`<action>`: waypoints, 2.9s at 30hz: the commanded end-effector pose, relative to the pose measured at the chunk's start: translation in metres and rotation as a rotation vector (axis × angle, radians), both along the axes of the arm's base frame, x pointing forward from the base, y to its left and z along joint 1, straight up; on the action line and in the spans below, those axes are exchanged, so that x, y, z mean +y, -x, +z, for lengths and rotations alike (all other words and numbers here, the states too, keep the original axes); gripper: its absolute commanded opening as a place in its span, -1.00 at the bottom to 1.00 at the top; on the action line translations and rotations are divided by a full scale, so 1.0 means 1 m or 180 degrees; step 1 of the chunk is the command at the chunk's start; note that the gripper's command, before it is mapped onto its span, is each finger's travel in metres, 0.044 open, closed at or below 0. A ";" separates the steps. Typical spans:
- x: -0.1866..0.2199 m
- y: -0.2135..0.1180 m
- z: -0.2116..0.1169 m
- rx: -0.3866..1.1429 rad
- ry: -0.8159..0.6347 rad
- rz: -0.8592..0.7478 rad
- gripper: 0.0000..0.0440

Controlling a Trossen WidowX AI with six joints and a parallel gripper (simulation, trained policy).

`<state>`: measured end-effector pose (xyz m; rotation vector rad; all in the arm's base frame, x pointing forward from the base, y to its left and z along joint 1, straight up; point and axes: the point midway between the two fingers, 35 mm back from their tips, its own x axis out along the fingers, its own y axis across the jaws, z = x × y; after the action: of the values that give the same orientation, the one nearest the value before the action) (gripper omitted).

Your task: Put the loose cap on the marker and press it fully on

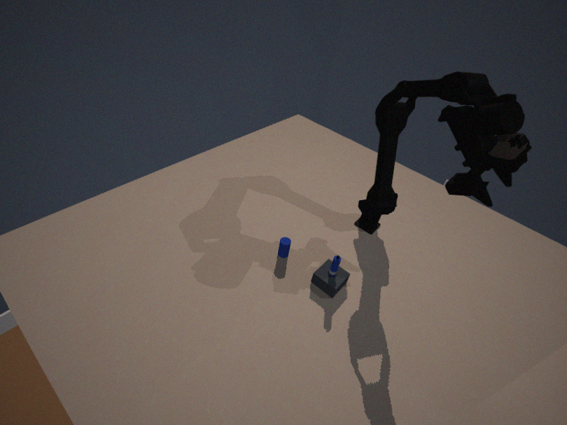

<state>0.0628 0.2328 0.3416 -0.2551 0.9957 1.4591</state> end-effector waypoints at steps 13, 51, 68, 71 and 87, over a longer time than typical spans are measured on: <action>-0.012 -0.043 -0.014 -0.0001 0.0192 -0.0336 0.49; -0.078 -0.143 -0.044 0.0041 0.0623 -0.1188 0.49; -0.119 -0.182 -0.056 0.0021 0.0792 -0.1545 0.49; -0.127 -0.188 -0.059 0.0018 0.0825 -0.1605 0.49; -0.171 -0.215 -0.074 0.0039 0.1033 -0.1898 0.48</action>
<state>0.2749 0.0673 0.2711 -0.1605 1.1820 0.7698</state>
